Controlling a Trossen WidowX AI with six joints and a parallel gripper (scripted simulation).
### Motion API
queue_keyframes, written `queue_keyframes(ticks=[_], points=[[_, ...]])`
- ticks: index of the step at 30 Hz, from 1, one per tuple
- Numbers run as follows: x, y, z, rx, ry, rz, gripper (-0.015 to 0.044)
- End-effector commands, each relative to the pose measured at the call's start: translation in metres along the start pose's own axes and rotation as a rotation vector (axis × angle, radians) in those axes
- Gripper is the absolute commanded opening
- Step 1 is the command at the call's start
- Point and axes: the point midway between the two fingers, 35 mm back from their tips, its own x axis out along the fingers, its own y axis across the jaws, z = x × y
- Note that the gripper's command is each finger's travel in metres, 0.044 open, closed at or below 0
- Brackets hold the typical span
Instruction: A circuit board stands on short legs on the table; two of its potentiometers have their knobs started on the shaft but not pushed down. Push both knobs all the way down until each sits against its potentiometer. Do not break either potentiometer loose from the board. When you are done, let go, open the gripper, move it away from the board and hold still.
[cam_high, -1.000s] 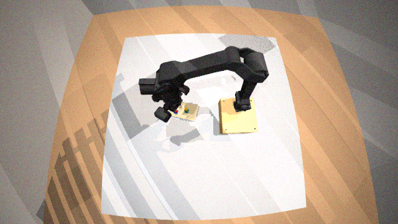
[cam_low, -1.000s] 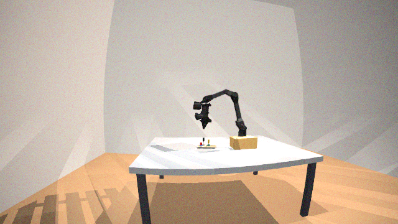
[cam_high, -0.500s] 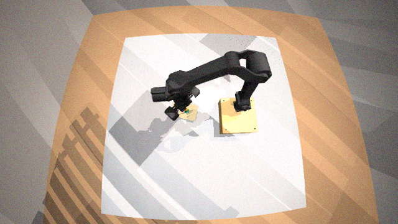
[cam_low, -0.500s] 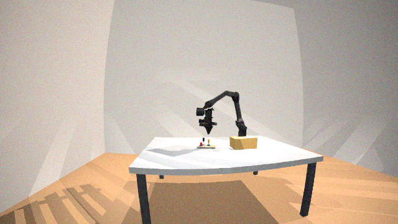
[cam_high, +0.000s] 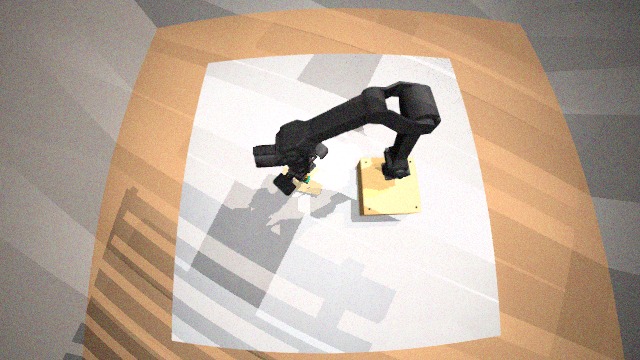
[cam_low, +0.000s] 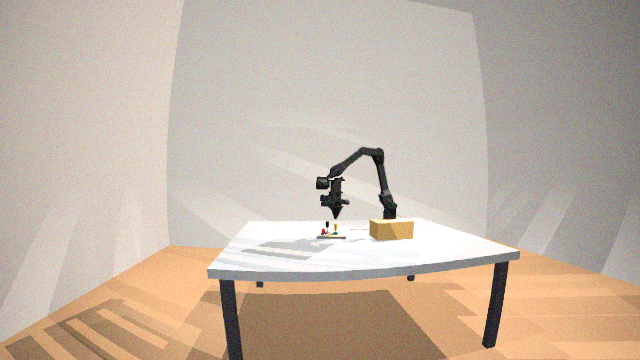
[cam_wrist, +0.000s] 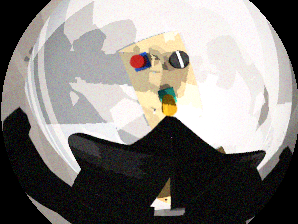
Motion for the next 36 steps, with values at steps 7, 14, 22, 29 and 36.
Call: queue_keyframes(ticks=[7, 14, 22, 29, 36], points=[[0.014, -0.001, 0.0, 0.004, 0.002, -0.006, 0.0], [0.023, -0.001, 0.0, 0.004, 0.002, -0.007, 0.0], [0.023, -0.001, 0.0, 0.004, 0.002, -0.007, 0.0], [0.022, -0.001, 0.0, 0.004, 0.002, -0.007, 0.0], [0.024, -0.001, 0.0, 0.004, 0.002, -0.007, 0.0]])
